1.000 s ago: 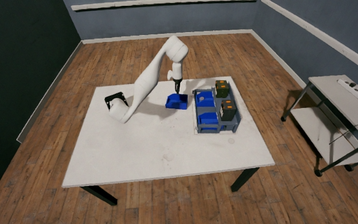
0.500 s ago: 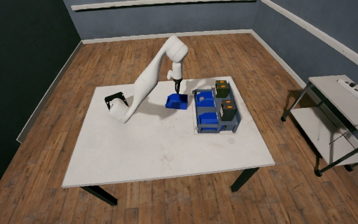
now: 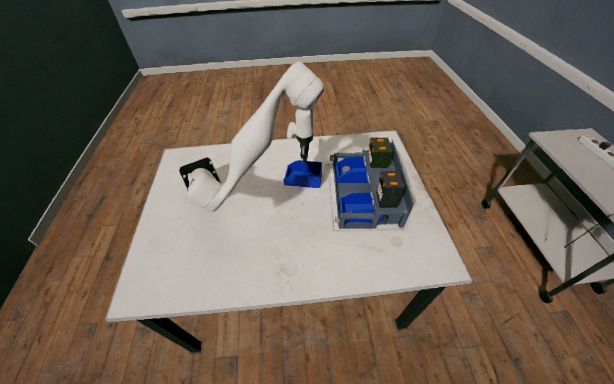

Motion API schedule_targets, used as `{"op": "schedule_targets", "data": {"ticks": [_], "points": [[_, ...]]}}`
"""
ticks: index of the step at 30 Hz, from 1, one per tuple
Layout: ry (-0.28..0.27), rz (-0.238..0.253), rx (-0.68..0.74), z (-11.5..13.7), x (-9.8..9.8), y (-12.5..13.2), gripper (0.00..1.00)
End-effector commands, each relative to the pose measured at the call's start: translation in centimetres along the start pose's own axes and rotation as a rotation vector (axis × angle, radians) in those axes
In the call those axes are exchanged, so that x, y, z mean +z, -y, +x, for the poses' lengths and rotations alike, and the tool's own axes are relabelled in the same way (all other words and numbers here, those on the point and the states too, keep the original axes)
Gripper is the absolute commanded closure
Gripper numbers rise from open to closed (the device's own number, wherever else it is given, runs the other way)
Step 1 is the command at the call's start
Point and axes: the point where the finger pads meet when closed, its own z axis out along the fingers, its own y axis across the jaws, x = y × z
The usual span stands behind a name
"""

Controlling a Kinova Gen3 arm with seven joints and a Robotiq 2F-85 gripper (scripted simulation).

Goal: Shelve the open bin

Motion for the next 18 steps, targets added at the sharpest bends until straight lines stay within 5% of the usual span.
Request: {"op": "schedule_targets", "data": {"ticks": [1, 18], "points": [[0.001, -0.002, 0.0, 0.01, -0.07, -0.08, 0.65], [0.001, -0.002, 0.0, 0.0, 0.92, -0.08, 0.65]]}}
